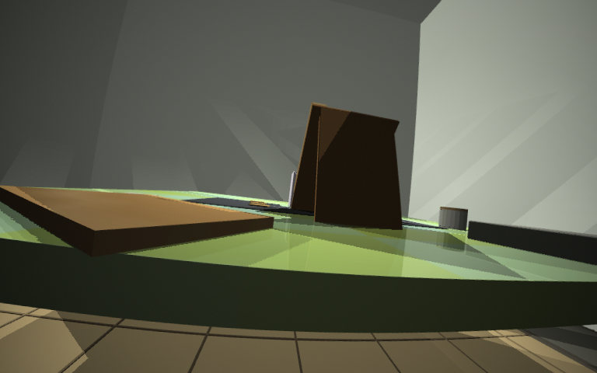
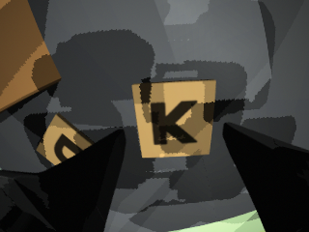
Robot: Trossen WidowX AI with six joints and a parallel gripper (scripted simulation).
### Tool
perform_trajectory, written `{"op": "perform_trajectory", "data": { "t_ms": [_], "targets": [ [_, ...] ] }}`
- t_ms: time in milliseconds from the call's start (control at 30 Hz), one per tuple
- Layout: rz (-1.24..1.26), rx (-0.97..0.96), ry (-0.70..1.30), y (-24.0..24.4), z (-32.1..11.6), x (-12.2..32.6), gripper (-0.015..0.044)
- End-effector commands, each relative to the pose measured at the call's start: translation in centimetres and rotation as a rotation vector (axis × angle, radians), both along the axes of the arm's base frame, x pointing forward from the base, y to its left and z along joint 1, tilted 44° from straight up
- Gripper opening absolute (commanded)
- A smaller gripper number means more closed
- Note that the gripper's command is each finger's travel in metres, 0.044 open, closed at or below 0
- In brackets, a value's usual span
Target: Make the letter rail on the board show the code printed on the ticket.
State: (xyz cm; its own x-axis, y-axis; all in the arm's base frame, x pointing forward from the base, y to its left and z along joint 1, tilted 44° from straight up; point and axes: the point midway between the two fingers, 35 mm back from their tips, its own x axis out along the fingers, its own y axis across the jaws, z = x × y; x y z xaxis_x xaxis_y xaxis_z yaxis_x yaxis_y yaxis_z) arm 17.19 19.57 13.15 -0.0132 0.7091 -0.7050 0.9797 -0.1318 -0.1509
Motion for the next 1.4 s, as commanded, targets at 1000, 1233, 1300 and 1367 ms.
{"op": "perform_trajectory", "data": {
  "t_ms": [1000, 1233, 1300, 1367],
  "targets": [
    [0.001, -0.006, 0.009, 0.58, -0.86, -0.18, 0.034],
    [0.001, -0.006, 0.009, 0.61, -0.9, -0.18, 0.0314],
    [0.001, -0.006, 0.009, 0.61, -0.9, -0.18, 0.03],
    [0.001, -0.006, 0.009, 0.61, -0.9, -0.18, 0.0287]
  ]
}}
